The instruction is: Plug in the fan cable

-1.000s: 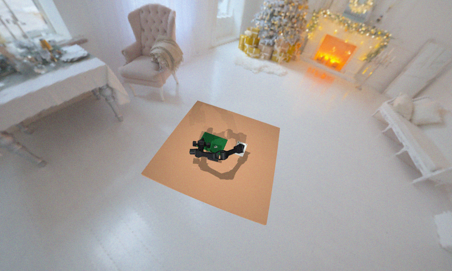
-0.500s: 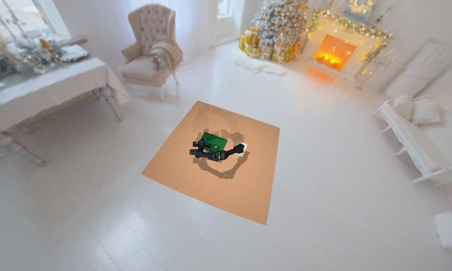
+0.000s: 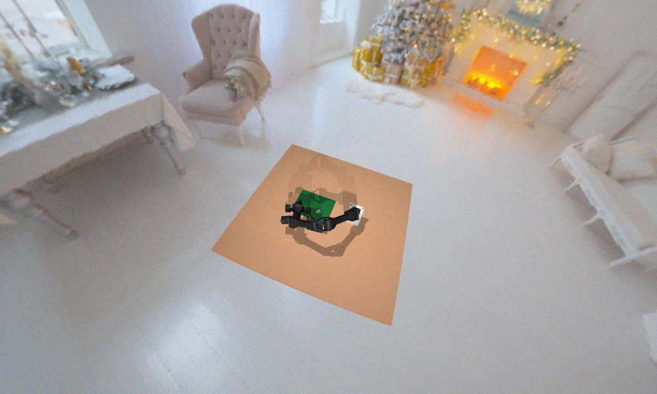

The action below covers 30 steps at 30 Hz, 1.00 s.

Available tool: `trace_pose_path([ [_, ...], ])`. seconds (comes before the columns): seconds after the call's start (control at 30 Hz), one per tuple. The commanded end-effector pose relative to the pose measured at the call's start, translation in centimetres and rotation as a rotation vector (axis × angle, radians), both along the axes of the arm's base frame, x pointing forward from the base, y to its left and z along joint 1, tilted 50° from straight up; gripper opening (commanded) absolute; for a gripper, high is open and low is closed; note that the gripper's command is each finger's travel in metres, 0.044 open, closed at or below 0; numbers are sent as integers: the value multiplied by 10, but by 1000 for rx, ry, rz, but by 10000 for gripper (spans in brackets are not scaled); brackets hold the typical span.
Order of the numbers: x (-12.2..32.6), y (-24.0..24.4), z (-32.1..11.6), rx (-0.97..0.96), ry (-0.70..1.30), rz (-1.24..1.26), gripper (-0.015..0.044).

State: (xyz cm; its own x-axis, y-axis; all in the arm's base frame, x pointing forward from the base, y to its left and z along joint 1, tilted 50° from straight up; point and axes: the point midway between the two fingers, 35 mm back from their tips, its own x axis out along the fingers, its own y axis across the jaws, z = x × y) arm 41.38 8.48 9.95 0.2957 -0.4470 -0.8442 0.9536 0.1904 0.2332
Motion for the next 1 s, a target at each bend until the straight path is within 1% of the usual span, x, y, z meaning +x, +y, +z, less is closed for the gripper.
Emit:
trace_pose_path([
  [0.0, 0, 4, -3, -2, -4, -2, 0],
  [0.97, 0, 22, -18, -1, -4, -2, 0],
])
